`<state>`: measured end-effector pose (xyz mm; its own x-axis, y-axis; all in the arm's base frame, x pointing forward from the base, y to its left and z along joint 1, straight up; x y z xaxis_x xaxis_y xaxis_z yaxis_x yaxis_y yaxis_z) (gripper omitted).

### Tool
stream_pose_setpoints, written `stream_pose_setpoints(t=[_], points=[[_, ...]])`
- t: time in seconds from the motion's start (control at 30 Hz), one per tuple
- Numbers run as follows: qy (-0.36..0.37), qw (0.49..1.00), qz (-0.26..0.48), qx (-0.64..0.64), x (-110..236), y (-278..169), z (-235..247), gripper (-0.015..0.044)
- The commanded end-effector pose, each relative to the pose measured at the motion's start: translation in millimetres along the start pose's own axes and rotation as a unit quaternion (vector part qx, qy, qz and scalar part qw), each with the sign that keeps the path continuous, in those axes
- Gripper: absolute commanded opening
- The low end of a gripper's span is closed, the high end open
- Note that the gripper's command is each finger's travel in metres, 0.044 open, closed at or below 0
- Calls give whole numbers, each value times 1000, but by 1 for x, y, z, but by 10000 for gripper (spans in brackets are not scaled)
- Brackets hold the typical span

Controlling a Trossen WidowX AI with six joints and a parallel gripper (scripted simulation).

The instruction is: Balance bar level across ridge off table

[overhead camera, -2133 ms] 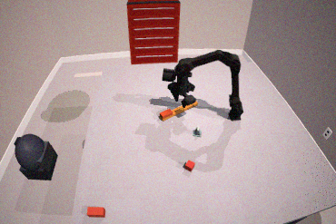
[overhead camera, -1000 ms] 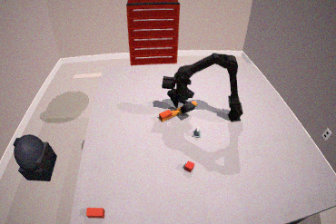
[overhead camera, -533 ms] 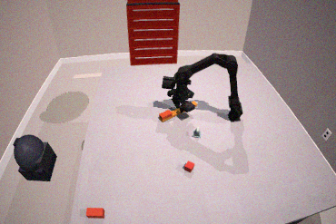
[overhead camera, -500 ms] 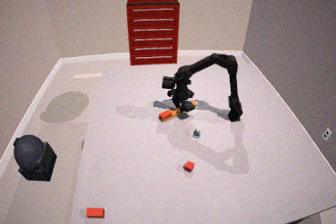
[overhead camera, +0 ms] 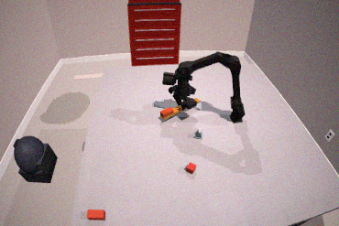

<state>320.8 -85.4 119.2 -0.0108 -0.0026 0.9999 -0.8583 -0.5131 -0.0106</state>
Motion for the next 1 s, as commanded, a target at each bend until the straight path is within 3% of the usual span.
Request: stream_pose_setpoints(t=[0.0,0.7,0.97], points=[[7,1000,5,0,14,-1,1,0],[8,1000,4,2,62,2,-2,0],[8,989,3,147,62,-2,-13,0]])
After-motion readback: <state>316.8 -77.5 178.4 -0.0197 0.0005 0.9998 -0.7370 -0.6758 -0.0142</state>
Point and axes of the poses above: the point midway between the two fingers, 35 mm back from their tips, its own x axis back along the fingers, its own z axis across the jaws, y = z × x, the point moved 4 cm from there along x, back along the fingers, and after that the axes turned 3 degrees about x, right-handed, at the moved point
